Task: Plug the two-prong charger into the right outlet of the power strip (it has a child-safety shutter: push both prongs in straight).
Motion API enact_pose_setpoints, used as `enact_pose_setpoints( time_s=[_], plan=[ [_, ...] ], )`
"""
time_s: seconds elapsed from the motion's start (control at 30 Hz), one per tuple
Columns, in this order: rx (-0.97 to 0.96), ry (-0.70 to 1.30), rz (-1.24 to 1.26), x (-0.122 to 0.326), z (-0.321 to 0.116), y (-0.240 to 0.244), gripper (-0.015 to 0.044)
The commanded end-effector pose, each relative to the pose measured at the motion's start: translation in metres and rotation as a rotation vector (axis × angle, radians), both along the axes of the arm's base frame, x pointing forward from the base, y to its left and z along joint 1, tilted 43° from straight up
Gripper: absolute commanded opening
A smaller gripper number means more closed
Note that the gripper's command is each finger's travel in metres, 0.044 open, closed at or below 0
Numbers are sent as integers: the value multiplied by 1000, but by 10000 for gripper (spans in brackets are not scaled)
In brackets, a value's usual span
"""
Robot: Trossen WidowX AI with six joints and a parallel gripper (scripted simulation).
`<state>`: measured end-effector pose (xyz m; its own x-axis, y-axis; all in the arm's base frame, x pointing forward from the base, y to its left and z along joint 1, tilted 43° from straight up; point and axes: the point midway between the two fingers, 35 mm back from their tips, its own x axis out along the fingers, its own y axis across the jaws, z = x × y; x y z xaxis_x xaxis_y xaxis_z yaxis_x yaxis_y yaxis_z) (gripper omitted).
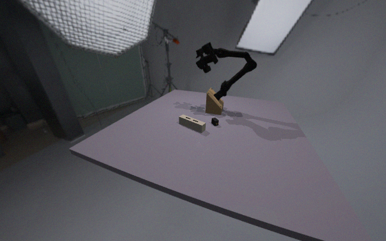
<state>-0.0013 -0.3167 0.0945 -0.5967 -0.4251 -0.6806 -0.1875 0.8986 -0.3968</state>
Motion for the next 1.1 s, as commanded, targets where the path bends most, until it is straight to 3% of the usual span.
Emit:
enact_pose_setpoints(
  time_s=[0.0, 0.57, 1.07],
  plan=[
    [1, -1, 3, 1, 0, 0, 426],
    [141, -175, 228, 85, -28, 20, 440],
    [328, -367, 371, 161, -56, 66, 440]
  ],
)
